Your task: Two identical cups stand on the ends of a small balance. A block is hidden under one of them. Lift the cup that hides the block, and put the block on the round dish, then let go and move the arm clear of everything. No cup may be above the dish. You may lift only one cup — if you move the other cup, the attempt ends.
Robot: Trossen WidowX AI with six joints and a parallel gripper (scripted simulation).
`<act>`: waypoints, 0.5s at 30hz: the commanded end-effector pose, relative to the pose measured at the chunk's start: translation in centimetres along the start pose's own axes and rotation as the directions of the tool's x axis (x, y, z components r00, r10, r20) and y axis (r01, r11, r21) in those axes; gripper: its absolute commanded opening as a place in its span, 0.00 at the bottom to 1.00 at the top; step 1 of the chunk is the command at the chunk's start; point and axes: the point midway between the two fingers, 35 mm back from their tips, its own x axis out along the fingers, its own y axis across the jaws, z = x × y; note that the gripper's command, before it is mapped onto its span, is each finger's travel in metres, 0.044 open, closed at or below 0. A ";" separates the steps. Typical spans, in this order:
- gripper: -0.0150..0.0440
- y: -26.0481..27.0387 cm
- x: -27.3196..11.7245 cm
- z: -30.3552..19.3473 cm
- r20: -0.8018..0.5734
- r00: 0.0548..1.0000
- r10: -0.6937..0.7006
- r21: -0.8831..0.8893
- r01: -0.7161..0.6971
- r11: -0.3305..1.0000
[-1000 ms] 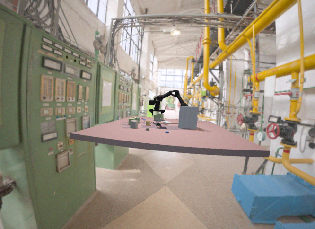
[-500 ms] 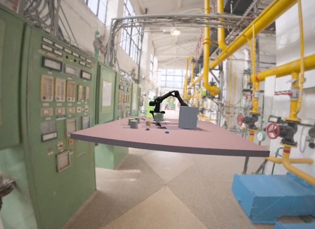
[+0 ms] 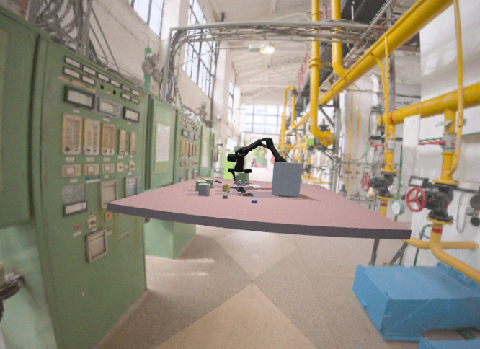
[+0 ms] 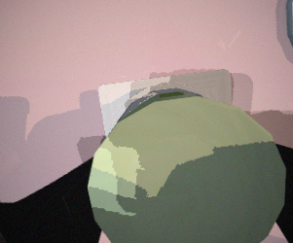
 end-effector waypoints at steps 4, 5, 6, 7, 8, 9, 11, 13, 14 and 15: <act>0.25 0.4 -1.1 0.0 -0.004 1.000 0.011 0.003 -0.011 1.000; 0.25 0.5 -1.2 0.0 -0.004 1.000 0.011 0.003 -0.011 1.000; 0.25 0.5 -1.3 0.0 -0.005 1.000 0.011 0.003 -0.011 1.000; 0.25 0.5 -1.5 0.0 -0.005 1.000 0.011 0.003 -0.011 1.000; 0.25 0.5 -1.6 0.0 -0.005 1.000 0.011 0.003 -0.011 1.000; 0.25 0.5 -1.7 0.0 -0.005 1.000 0.011 0.003 -0.011 1.000; 0.25 0.6 -1.9 0.0 -0.006 1.000 0.011 0.003 -0.011 1.000; 0.25 0.6 -2.2 -0.1 -0.006 1.000 0.012 0.003 -0.012 1.000; 0.25 0.6 -2.3 -0.1 -0.007 1.000 0.012 0.003 -0.012 1.000; 0.25 0.6 -2.4 -0.1 -0.007 1.000 0.012 0.003 -0.012 1.000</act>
